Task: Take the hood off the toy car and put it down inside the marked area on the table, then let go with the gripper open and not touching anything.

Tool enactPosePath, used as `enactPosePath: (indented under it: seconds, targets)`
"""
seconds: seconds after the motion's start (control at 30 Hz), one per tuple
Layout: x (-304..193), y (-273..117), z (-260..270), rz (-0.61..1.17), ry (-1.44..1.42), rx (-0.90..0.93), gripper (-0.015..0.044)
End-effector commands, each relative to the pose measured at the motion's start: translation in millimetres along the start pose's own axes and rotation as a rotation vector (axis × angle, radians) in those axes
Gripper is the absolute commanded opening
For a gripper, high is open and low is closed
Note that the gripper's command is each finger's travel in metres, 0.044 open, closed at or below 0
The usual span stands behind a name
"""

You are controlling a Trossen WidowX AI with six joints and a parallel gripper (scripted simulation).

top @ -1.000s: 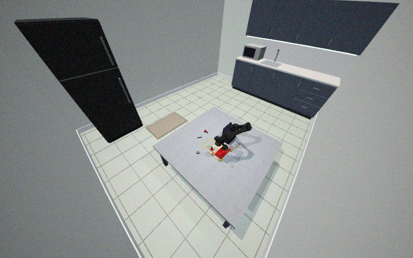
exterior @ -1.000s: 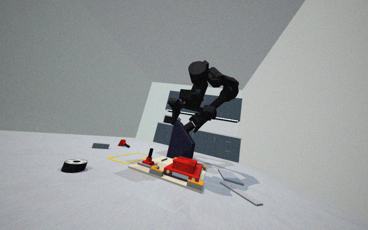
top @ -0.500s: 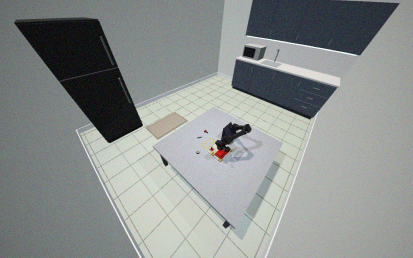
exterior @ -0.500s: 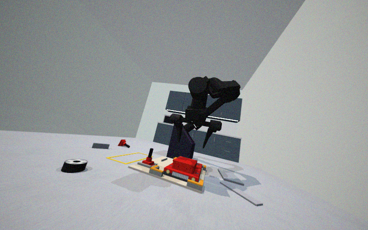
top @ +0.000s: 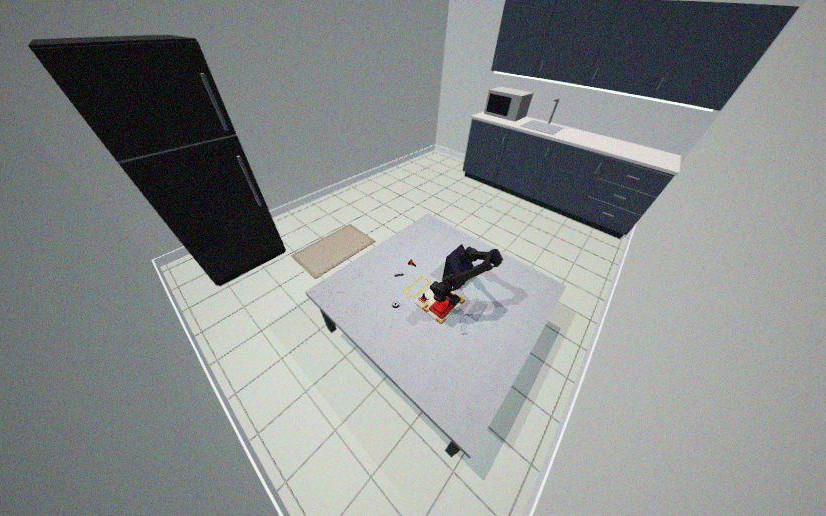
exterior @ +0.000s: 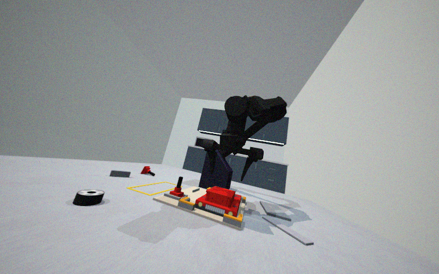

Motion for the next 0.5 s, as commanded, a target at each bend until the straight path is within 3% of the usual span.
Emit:
enactPosePath:
  seconds: [0.0,0.47]
  targets:
    - [0,3,-1,0.002,0.007,0.004,0.0440]
    - [0,15,-2,0.002,0.007,0.004,0.0440]
Point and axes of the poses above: the point midway between the two fingers, 35 mm back from their tips, its own y axis out along the fingers, its own z axis across the jaws, x = y × z, the point moved 9 cm from there along -y, back along the fingers, and after that the axes turned 13 degrees about y, right-handed, at the moved point
